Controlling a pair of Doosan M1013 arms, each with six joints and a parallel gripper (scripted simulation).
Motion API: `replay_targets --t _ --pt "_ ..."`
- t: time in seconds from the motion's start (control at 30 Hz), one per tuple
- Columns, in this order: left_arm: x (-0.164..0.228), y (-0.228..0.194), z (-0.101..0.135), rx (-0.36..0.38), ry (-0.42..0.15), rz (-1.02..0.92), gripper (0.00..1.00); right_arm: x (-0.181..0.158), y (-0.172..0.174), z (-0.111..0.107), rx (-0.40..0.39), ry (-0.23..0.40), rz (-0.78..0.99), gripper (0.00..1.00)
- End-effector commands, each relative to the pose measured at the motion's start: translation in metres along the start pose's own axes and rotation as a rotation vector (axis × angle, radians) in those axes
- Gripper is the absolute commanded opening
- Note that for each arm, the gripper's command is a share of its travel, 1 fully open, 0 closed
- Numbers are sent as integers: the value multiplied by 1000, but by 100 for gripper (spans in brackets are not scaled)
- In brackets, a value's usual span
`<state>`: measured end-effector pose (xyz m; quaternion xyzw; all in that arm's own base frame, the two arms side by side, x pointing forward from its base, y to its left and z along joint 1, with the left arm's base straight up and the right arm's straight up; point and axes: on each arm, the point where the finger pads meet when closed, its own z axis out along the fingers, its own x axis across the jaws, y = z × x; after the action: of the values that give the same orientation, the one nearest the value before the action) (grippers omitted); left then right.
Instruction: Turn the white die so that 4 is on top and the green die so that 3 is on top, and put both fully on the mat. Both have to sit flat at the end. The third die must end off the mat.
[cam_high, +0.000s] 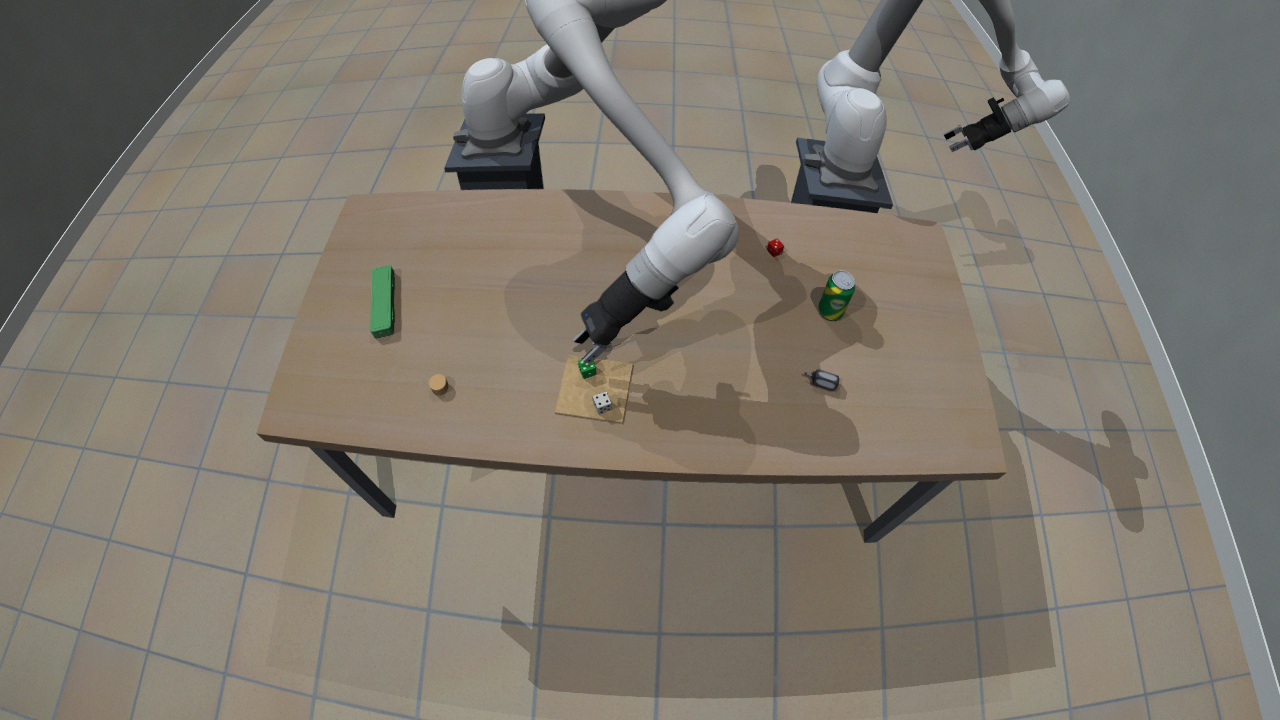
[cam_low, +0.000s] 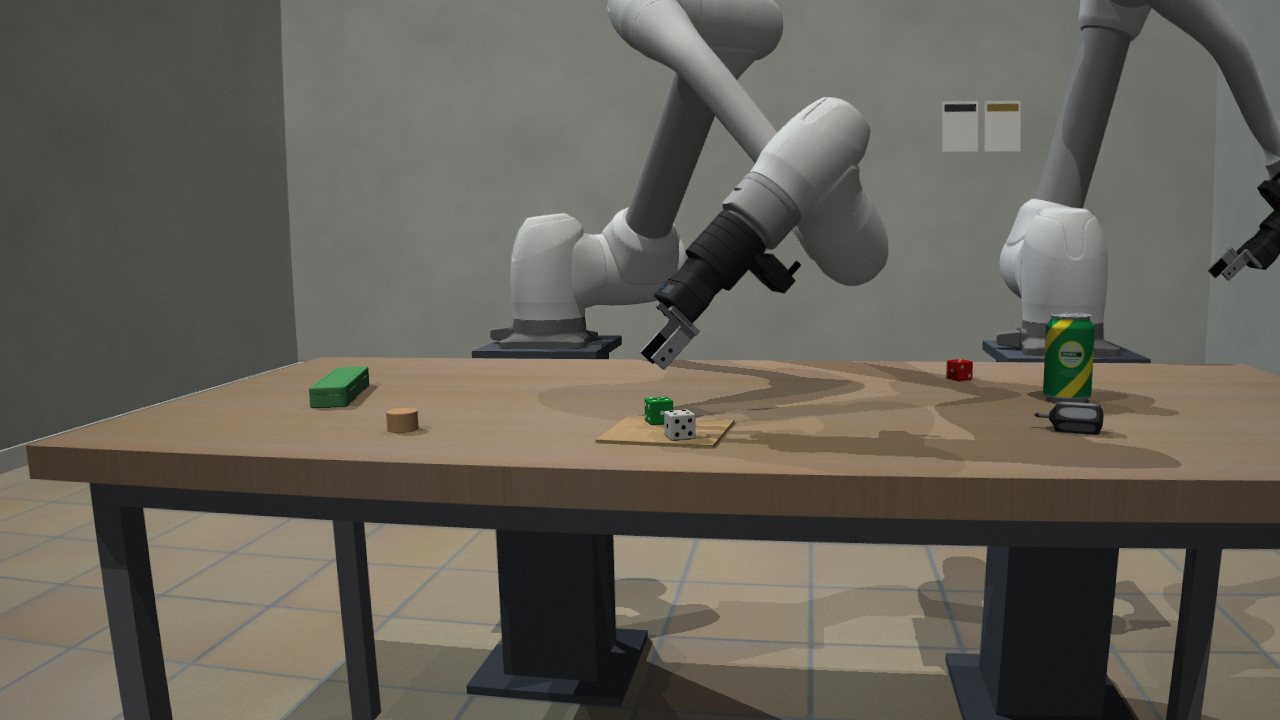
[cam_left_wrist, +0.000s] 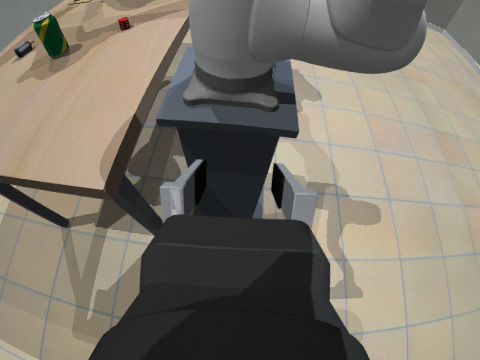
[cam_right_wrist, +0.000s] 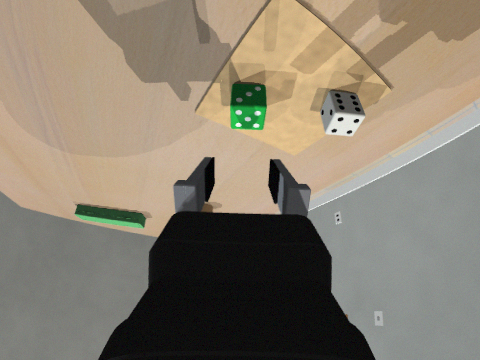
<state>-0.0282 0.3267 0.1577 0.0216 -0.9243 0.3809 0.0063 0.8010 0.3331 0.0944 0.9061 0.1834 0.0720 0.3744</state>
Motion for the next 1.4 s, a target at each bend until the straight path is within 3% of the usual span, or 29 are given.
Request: replay_targets --t 0.0,1.37 --pt "4 -3 2 3 7 -7 100 2 1 -2 -3 3 7 87" --pt "4 -3 2 3 7 -7 100 2 -35 34 -3 3 7 87"
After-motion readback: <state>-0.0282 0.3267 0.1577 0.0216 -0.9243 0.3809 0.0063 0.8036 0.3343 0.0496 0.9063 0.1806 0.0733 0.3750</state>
